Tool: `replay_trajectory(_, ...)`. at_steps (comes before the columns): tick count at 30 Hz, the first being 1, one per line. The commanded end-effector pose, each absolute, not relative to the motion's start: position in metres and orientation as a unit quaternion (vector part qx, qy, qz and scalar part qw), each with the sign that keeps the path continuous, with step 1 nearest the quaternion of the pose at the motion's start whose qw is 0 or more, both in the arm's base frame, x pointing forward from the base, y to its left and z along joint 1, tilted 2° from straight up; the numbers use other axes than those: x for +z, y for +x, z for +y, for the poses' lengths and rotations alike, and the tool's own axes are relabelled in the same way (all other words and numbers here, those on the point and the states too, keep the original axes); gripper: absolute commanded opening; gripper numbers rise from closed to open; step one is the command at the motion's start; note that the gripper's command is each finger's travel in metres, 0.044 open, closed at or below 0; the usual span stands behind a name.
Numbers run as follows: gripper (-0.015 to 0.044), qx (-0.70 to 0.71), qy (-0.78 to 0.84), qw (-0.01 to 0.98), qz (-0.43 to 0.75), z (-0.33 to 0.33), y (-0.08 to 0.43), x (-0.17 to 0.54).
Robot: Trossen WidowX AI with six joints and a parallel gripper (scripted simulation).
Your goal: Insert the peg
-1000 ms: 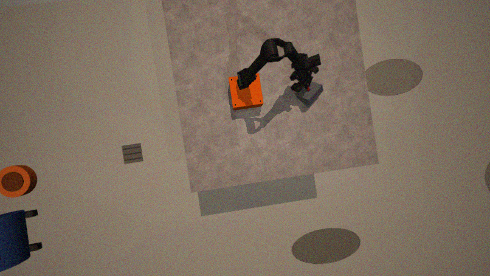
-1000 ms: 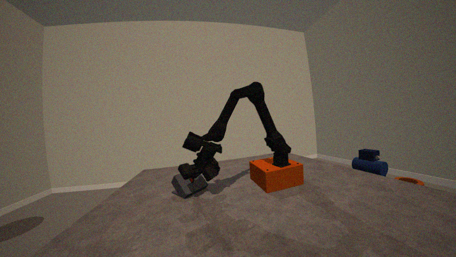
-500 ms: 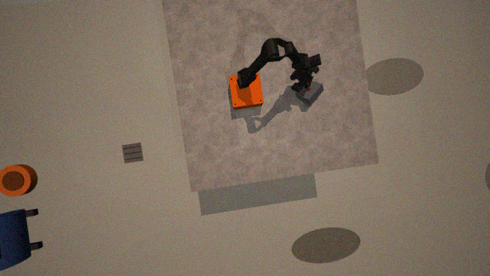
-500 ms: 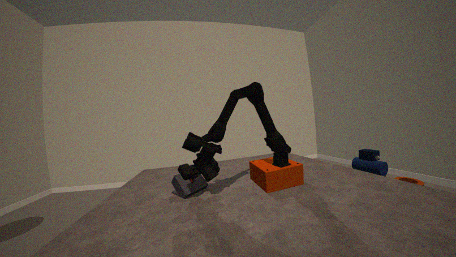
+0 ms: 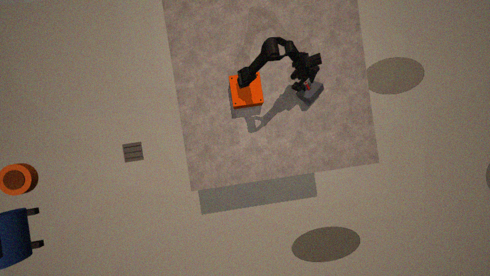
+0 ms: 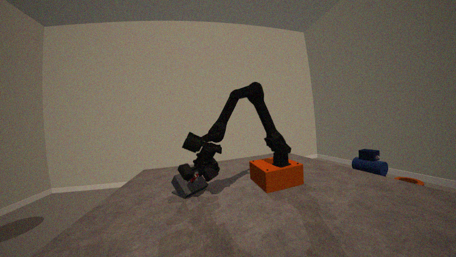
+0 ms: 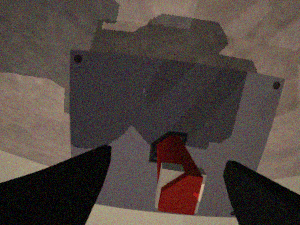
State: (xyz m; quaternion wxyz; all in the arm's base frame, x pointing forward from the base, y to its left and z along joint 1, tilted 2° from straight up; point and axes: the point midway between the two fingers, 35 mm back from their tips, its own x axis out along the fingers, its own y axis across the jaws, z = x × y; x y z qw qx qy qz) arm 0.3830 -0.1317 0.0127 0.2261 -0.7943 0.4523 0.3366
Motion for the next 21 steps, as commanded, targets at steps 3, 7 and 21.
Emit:
replay_trajectory(3, 0.0440, 0.338, -0.794, 0.226, 0.452, -0.128, 0.382, 0.016)
replay_trajectory(7, 0.0440, 0.338, -0.794, 0.226, 0.452, -0.124, 0.380, 0.021)
replay_trajectory(21, 0.0440, 0.340, -0.794, 0.227, 0.451, -0.110, 0.374, 0.040)
